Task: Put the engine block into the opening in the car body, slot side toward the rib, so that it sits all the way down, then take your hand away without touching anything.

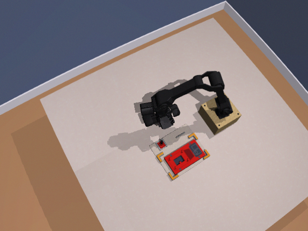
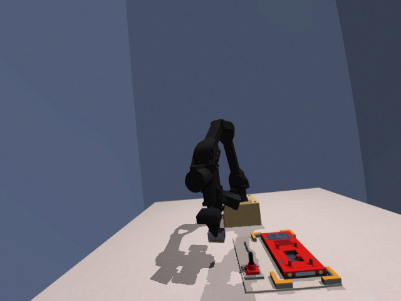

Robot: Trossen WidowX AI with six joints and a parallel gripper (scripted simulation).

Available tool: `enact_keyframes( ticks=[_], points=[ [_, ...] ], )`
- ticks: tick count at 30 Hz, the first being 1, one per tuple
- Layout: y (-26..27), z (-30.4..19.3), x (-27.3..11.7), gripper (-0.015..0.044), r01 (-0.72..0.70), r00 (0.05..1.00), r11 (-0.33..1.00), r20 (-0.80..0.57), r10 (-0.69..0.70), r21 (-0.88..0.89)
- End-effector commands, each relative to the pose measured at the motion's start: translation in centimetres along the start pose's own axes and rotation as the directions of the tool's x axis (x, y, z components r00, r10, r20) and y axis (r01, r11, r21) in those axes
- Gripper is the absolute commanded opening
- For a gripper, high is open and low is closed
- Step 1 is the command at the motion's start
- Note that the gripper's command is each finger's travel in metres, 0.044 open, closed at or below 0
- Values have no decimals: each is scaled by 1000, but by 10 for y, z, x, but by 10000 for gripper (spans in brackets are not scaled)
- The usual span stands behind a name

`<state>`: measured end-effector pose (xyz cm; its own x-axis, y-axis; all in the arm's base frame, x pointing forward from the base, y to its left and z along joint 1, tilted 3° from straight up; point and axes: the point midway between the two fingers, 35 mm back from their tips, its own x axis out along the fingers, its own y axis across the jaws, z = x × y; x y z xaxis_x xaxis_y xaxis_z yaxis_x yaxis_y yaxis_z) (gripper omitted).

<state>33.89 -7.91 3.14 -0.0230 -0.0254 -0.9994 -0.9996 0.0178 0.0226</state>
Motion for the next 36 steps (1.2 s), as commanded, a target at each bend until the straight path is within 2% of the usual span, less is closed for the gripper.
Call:
enact_keyframes(
  ticks=[1, 9, 15, 36],
  points=[
    [0, 0, -17, 0, 10, 1000, 1000, -4, -10, 6],
    [5, 2, -42, 0, 9, 1000, 1000, -4, -9, 6],
    [5, 4, -44, 0, 9, 1000, 1000, -4, -9, 19],
    [-5, 68, -21, 0, 10, 1000, 911, 2, -12, 411]
  ],
)
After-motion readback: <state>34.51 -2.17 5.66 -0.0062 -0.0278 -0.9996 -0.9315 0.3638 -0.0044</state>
